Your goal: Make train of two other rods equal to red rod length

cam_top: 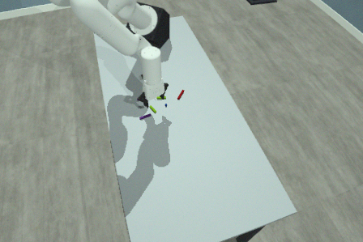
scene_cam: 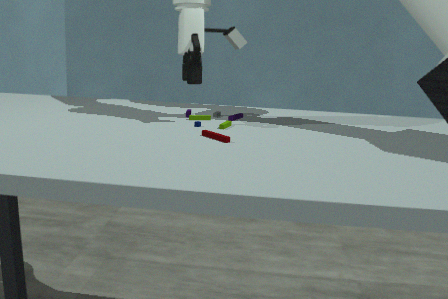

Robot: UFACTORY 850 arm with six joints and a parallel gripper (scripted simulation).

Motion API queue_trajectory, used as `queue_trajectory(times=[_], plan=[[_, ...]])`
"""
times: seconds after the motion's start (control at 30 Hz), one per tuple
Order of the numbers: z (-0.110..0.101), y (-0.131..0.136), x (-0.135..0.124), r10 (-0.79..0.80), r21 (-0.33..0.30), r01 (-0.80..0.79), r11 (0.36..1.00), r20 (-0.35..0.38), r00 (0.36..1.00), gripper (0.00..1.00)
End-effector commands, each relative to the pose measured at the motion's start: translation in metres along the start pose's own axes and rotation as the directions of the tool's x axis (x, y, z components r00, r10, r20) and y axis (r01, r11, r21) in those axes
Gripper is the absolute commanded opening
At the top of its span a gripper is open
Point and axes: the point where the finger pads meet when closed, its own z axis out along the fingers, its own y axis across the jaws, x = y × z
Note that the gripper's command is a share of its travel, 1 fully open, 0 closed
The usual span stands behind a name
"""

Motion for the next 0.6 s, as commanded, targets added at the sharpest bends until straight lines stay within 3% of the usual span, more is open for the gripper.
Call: queue_trajectory(times=[0.0, 0.47, 0.5, 0.57], plan=[[0.000, -0.005, -0.001, 0.166, 0.007, -0.166, 0.986, 0.019, 0.986, 1.00], [0.002, -0.016, 0.000, 0.479, 0.001, -0.479, 0.878, 0.021, 0.878, 1.00], [0.002, -0.019, 0.000, 0.548, -0.001, -0.548, 0.836, 0.021, 0.836, 1.00], [0.003, -0.020, 0.000, 0.584, -0.002, -0.584, 0.812, 0.021, 0.811, 1.00]])
